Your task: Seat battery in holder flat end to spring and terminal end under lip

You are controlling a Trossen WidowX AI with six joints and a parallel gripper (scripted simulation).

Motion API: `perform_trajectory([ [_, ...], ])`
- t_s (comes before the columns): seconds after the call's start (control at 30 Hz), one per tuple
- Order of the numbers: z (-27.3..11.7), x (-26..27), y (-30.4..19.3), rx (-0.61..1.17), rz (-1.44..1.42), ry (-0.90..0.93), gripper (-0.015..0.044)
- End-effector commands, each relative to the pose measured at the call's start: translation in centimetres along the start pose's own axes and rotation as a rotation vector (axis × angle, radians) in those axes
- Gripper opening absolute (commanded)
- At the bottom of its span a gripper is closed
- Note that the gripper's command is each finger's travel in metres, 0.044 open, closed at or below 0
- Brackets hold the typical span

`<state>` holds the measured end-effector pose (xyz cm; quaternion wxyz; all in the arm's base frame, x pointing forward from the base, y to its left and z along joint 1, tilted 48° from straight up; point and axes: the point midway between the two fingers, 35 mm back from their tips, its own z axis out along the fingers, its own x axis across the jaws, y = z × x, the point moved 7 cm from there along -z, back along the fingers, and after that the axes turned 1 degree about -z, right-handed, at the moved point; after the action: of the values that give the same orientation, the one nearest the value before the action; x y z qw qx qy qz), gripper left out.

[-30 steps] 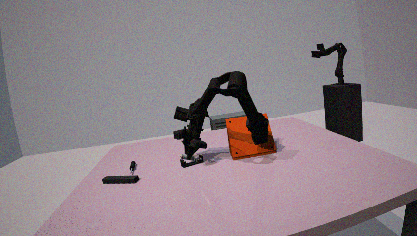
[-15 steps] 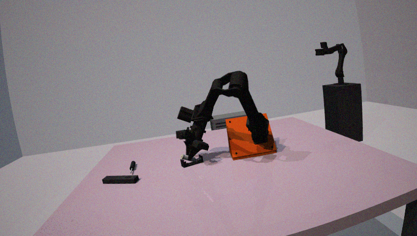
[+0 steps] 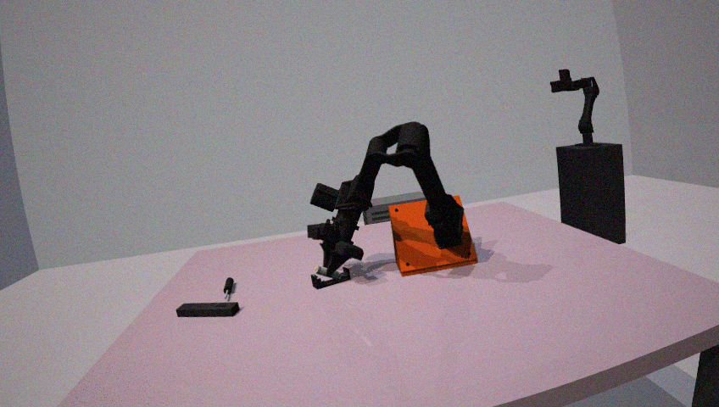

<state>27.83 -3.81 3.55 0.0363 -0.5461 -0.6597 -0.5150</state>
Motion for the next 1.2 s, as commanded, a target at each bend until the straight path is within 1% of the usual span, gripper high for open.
perform_trajectory([
  [0.0,-0.1,0.1,-0.5,0.0,0.002,0.001,0.0068],
  [0.53,-0.8,0.2,-1.8,0.003,0.003,-0.011,0.0068],
  [1.17,-0.1,-0.3,-0.8,0.083,0.006,-0.023,0.0068],
])
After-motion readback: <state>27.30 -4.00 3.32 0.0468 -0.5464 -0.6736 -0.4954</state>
